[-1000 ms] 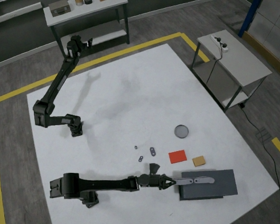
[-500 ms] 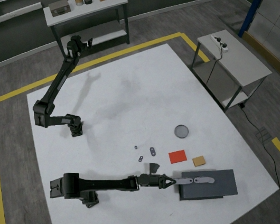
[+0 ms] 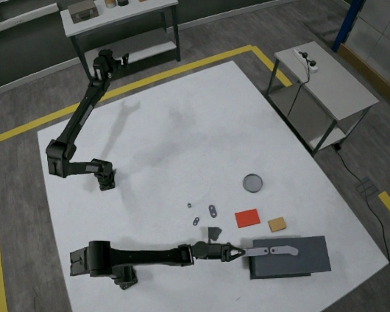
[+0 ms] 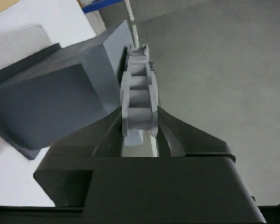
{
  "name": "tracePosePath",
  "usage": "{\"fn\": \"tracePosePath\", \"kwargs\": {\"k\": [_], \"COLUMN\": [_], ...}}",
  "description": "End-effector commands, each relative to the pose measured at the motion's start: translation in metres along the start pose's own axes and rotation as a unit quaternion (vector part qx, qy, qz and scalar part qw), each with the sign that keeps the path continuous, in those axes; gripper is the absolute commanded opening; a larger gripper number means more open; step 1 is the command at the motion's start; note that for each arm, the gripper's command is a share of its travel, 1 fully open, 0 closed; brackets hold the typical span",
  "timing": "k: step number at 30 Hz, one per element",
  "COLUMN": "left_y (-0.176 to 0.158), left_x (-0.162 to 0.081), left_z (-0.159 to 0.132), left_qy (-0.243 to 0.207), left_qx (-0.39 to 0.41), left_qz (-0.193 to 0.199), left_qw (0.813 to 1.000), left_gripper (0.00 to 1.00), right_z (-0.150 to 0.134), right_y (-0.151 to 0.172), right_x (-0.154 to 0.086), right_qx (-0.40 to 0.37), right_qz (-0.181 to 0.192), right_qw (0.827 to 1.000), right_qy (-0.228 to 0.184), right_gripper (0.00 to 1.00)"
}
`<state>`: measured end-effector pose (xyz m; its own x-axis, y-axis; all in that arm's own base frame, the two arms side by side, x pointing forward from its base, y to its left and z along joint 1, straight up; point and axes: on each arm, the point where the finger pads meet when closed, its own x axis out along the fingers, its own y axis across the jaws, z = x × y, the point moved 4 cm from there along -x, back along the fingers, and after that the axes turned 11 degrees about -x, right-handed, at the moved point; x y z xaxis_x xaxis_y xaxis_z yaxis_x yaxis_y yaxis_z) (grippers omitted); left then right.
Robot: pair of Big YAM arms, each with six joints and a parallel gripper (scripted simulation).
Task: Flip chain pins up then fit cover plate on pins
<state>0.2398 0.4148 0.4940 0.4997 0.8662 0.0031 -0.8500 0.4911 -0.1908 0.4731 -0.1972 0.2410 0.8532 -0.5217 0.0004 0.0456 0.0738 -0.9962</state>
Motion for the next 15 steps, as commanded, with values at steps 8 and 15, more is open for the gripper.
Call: {"fn": "tracePosePath", "kwargs": {"k": [8,15], "left_y": [-0.0118,-0.0118], "left_x": [0.0013,0.0013], "left_z": [0.0375,0.0375], "left_qy": [-0.034,-0.034], "left_qx": [-0.001,-0.001], "left_qz": [-0.011,-0.011], "left_qw": [0.999,0.999], "left_gripper": [1.0,1.0], "right_z": [0.0134,0.0128], "right_y": [-0.0259,-0.0252], "right_x": [0.0149,0.0151], "right_qx": [-0.027,-0.049], "right_qz": [-0.038,-0.038], "right_qw": [0.999,0.998], "right_qy": [-0.007,-0.006], "right_gripper": [0.19,0.19]}}
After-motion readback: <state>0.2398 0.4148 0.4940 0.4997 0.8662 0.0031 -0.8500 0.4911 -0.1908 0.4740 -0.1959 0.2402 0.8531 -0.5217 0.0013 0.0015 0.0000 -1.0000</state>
